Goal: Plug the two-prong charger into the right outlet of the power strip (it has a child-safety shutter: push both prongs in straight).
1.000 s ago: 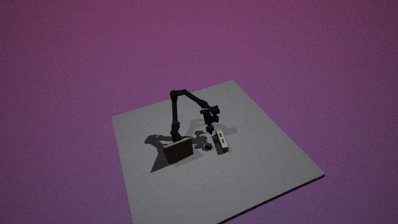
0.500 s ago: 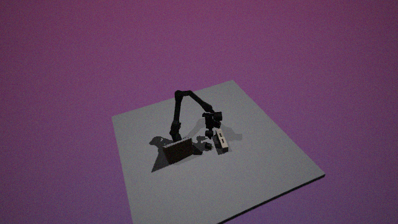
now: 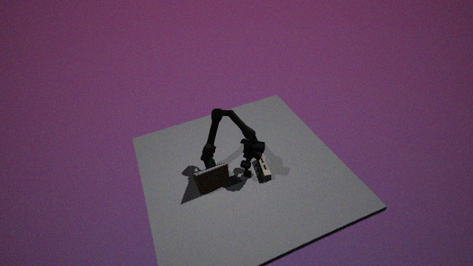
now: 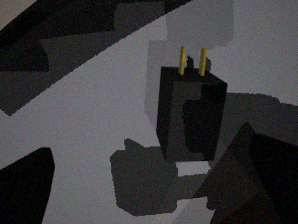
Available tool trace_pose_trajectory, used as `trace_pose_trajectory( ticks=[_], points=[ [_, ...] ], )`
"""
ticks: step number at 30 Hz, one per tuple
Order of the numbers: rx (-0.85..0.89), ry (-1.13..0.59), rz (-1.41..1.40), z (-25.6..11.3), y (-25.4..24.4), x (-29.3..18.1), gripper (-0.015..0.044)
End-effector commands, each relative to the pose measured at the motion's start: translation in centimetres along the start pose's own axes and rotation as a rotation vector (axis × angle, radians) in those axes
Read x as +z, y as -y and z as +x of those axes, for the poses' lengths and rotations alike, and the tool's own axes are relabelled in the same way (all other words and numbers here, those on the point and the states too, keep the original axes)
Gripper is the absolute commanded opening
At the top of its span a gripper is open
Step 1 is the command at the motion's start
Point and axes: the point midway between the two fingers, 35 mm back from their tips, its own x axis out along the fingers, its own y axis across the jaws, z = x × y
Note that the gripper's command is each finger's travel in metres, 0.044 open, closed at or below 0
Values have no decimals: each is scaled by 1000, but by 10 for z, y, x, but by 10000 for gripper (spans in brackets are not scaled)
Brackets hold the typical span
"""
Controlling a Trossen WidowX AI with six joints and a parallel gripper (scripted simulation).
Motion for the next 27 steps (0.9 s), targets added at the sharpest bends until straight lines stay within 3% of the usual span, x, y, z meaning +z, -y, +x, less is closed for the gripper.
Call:
trace_pose_trajectory(
  ticks=[1, 27],
  points=[
    [18, -35, 45, 1, 16, -1, 440],
    [44, -64, 88, 24, 28, -3, 440]
  ],
)
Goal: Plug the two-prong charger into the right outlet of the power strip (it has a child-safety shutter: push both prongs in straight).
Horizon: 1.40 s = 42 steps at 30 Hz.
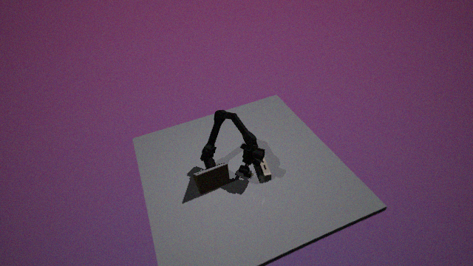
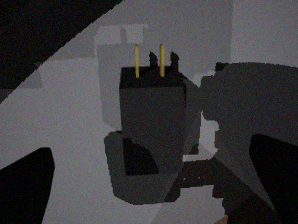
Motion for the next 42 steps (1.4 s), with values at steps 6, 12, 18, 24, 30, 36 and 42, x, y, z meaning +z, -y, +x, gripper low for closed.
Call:
trace_pose_trajectory(
  ticks=[6, 12, 18, 24, 30, 36, 42],
  points=[
    [4, -16, 13, 19, 1, -1, 440],
    [5, -16, 12, 29, 1, 0, 440],
    [5, -17, 12, 38, 1, 0, 440],
    [6, -18, 12, 48, 1, 0, 440],
    [6, -18, 12, 50, 1, 0, 440],
    [2, -8, 0, 46, 0, 1, 361],
    [2, -8, 0, 46, 0, 1, 204]
  ],
)
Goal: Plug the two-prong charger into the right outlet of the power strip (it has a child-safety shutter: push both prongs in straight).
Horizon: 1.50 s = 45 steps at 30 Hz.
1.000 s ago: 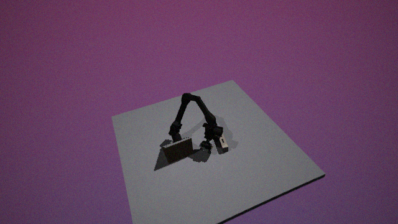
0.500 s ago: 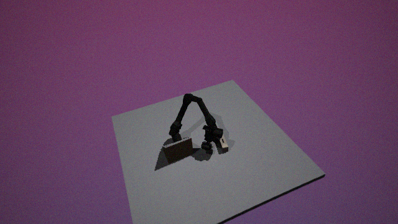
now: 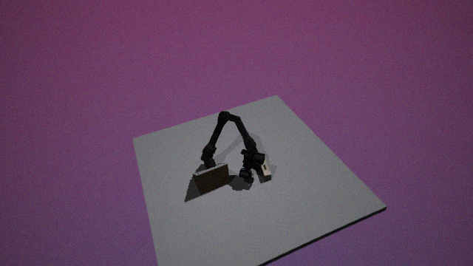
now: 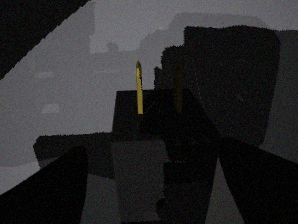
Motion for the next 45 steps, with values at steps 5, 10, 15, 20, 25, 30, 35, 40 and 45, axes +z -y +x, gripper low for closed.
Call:
trace_pose_trajectory(
  ticks=[5, 10, 15, 20, 25, 30, 35, 40, 45],
  points=[
    [0, 1, -1, 0, 0, 0, 112],
    [0, 1, -1, 0, 0, 0, 78],
    [0, 0, 2, -12, 0, 0, 0],
    [0, -4, 8, -38, 1, -4, 0],
    [2, -8, 12, -56, 3, -9, 0],
    [1, -7, -6, -55, 3, -9, 0],
    [-4, -4, -83, -48, 4, -7, 0],
    [-10, -2, -173, -41, 5, -6, 0],
    [-16, 0, -262, -33, 7, -4, 0]
  ],
)
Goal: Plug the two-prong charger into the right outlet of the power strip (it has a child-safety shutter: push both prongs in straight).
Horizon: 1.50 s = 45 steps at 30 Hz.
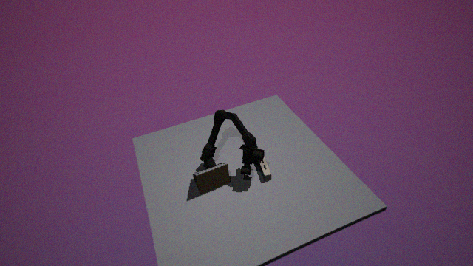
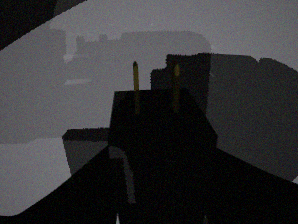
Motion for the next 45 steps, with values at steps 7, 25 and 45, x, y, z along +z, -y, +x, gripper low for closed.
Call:
trace_pose_trajectory(
  ticks=[7, 25, 45],
  points=[
    [-9, -10, -183, 19, 4, 0, 0],
    [-18, -8, -311, 28, 1, 12, 0],
    [-20, -7, -352, 29, -9, 36, 0]
  ],
)
